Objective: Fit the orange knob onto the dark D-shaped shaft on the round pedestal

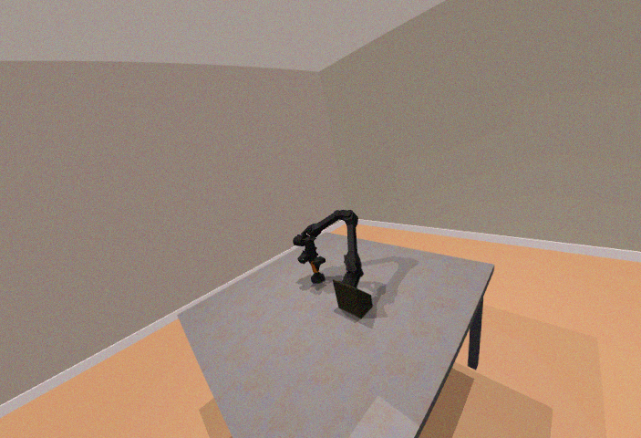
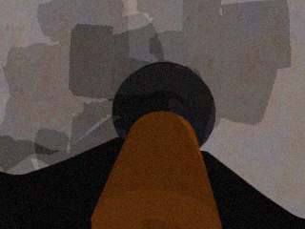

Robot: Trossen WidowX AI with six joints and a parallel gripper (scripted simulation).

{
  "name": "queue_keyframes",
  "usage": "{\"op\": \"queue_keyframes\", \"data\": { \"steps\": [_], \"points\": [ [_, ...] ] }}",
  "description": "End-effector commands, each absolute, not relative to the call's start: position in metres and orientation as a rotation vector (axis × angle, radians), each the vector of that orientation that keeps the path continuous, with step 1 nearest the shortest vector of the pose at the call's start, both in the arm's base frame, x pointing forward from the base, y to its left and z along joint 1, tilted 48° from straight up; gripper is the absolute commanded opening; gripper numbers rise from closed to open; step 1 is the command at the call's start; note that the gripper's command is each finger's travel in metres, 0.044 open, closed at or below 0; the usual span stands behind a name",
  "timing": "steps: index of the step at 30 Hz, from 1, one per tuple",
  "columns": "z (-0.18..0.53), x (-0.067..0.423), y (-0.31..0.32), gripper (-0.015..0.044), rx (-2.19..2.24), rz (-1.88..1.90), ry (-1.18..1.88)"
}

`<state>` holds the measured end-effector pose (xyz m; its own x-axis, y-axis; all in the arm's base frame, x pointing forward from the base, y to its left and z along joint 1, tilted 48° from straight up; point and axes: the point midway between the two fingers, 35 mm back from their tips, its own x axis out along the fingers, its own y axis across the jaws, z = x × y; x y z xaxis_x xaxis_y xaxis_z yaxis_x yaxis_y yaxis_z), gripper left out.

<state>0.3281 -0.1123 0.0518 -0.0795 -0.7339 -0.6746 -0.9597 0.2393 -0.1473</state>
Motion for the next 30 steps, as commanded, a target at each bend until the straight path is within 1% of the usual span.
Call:
{"op": "queue_keyframes", "data": {
  "steps": [1, 30],
  "points": [
    [0.051, 0.328, -0.113, 0.0000, -1.577, 0.487, 1.869],
    [0.039, 0.326, -0.125, 0.0000, -1.576, 0.483, 1.869]
  ]
}}
